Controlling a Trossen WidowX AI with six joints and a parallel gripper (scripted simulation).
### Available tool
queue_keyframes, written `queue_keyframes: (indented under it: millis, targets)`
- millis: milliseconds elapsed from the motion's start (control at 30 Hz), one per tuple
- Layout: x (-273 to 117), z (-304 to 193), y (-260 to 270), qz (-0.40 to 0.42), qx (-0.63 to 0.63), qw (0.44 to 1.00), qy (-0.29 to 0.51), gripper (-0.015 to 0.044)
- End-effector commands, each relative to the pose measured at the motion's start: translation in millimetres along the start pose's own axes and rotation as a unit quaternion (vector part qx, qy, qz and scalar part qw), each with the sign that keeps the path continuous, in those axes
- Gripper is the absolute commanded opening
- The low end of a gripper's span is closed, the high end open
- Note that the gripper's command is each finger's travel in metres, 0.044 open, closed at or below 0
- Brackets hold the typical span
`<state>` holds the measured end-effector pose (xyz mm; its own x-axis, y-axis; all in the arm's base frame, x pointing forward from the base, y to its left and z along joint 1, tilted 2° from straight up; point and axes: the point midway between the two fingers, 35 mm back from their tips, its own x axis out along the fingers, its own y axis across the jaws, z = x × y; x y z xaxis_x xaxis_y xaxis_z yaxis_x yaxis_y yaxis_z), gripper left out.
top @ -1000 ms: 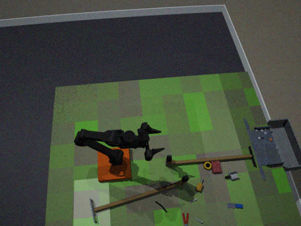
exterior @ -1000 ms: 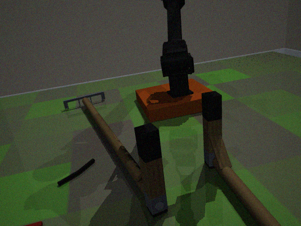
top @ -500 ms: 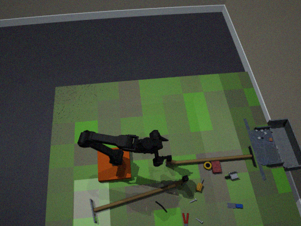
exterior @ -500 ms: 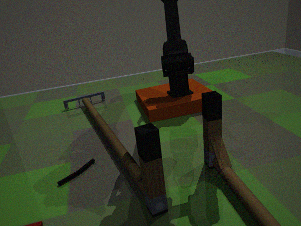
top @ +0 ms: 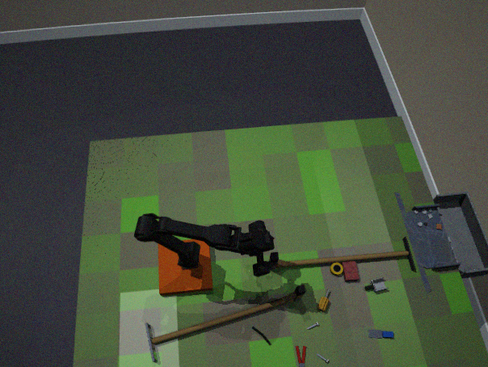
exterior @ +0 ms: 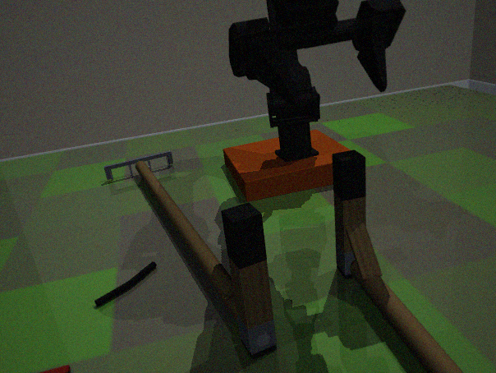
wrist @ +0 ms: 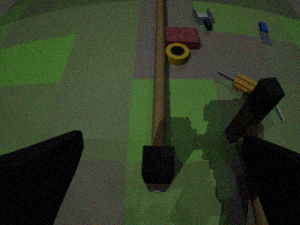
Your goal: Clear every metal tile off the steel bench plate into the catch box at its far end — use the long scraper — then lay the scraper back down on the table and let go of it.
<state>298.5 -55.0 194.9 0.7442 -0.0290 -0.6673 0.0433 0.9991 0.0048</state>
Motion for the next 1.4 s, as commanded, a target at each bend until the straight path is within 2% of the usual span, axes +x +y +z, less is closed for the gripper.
queue_keyframes:
  millis: [0, 333, 833, 1367]
  targets:
    - [16.1, -18.1, 0.7, -0.006, -0.004, 0.999, 0.034, 0.044]
    - [37.6, -48.7, 1.8, -0.017, -0.006, 0.996, 0.089, 0.044]
    - [-5.4, -21.2, 3.8, -0.015, -0.009, 0.996, 0.086, 0.044]
    - [21.4, -50.9, 2.4, -0.015, -0.009, 0.996, 0.086, 0.044]
